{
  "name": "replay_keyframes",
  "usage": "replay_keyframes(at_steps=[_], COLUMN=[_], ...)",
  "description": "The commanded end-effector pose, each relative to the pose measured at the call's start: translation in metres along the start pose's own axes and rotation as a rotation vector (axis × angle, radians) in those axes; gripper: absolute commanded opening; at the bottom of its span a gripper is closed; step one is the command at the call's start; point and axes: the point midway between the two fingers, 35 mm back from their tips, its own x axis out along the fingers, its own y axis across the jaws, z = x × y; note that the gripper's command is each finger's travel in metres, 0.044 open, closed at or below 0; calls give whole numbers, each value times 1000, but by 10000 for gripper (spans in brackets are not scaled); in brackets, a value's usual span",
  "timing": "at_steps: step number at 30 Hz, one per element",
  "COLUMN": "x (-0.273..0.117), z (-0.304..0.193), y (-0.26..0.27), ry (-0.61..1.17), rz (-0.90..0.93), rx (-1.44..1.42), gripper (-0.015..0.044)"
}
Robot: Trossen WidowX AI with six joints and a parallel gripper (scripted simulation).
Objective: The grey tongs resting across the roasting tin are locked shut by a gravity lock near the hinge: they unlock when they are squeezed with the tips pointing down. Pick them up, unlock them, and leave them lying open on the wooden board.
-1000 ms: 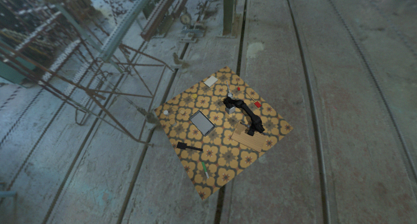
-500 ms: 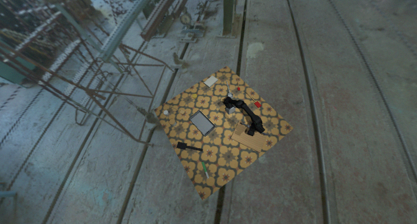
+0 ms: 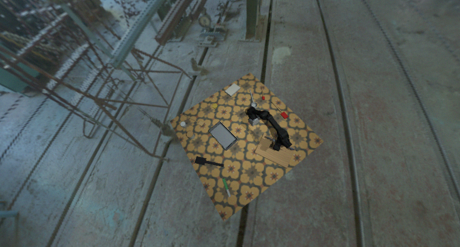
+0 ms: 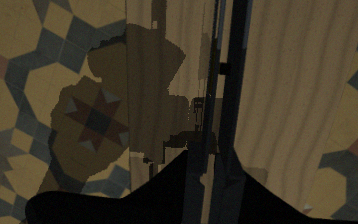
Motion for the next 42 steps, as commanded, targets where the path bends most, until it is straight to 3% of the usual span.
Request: replay_keyframes(at_steps=[1,42], x=[7,74], z=[1,-2], y=[-1,1], ry=[0,0], rz=[-3,-3], rx=[4,4], gripper=[-150,-150])
